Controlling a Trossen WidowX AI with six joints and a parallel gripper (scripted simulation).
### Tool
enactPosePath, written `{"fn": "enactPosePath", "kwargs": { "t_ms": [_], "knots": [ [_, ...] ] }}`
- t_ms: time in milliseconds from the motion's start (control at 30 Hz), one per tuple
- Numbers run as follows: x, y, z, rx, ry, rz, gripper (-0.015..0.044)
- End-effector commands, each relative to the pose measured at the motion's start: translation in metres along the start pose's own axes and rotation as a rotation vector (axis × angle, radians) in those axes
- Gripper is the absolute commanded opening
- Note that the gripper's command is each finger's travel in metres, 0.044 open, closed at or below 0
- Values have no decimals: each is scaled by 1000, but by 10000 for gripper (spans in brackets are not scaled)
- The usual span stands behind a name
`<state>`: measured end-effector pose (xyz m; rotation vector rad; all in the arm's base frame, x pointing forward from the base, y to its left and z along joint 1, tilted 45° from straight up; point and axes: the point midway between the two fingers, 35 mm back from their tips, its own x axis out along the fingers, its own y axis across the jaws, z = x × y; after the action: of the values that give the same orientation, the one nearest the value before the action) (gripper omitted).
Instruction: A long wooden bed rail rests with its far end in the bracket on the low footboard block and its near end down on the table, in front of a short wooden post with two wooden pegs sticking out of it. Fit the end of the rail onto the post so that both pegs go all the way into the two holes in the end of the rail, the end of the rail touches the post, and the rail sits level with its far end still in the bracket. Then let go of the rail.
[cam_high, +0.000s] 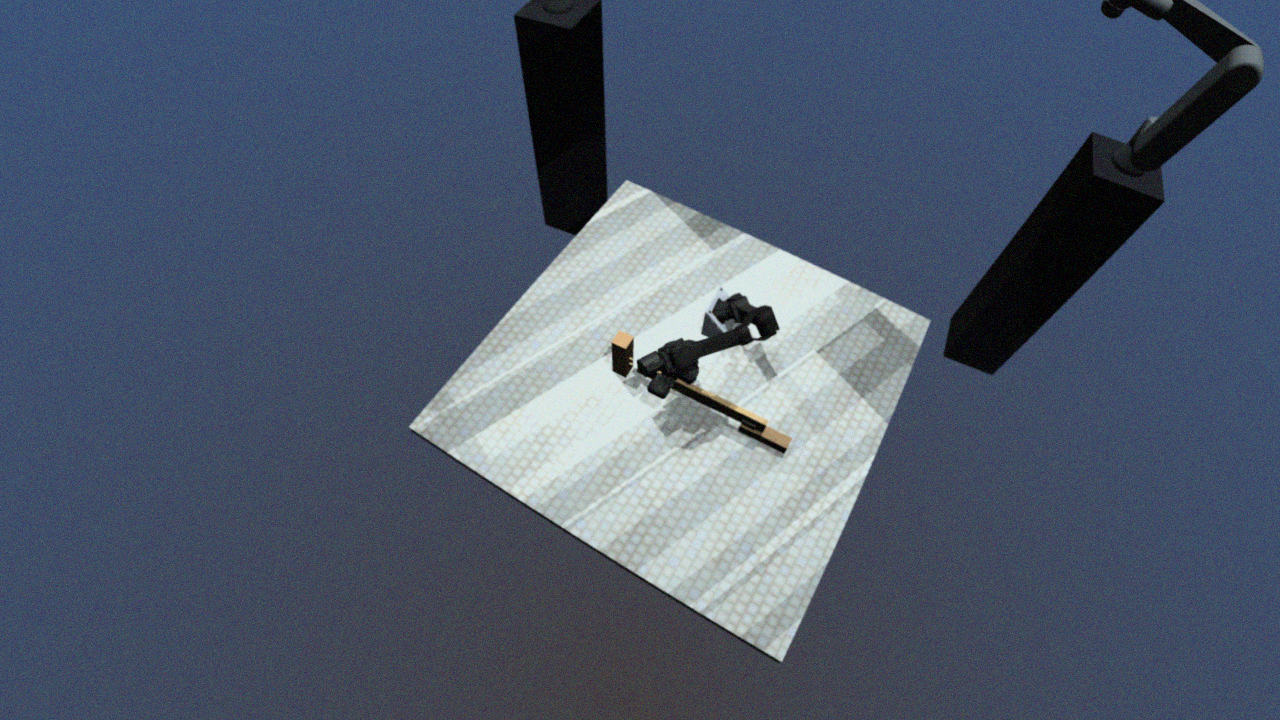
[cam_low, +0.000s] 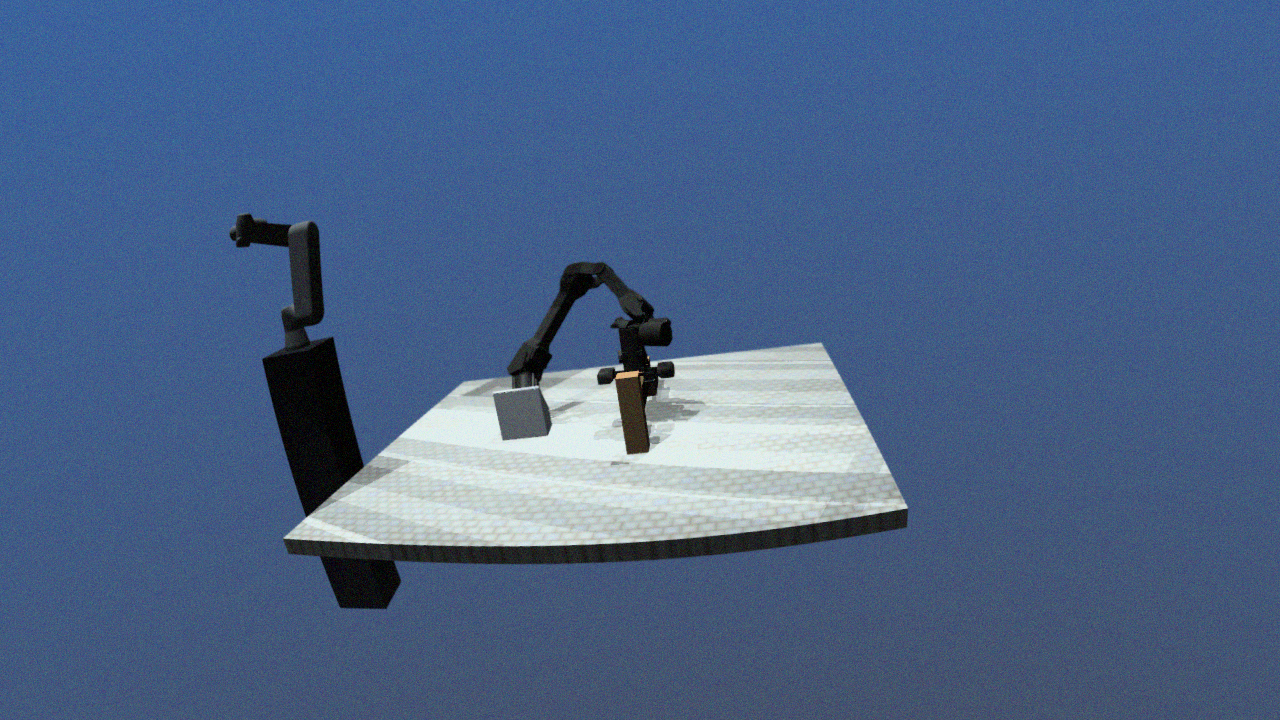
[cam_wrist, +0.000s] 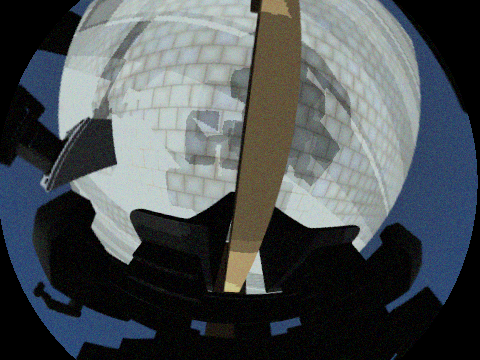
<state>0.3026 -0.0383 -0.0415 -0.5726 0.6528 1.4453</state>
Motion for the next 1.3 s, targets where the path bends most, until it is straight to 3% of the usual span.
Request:
{"fn": "enactPosePath", "kwargs": {
  "t_ms": [0, 1267],
  "knots": [
    [-4, -2, -4, -1, 4, -14, 0],
    [-5, -2, -14, -1, 5, -14, 0]
  ]
}}
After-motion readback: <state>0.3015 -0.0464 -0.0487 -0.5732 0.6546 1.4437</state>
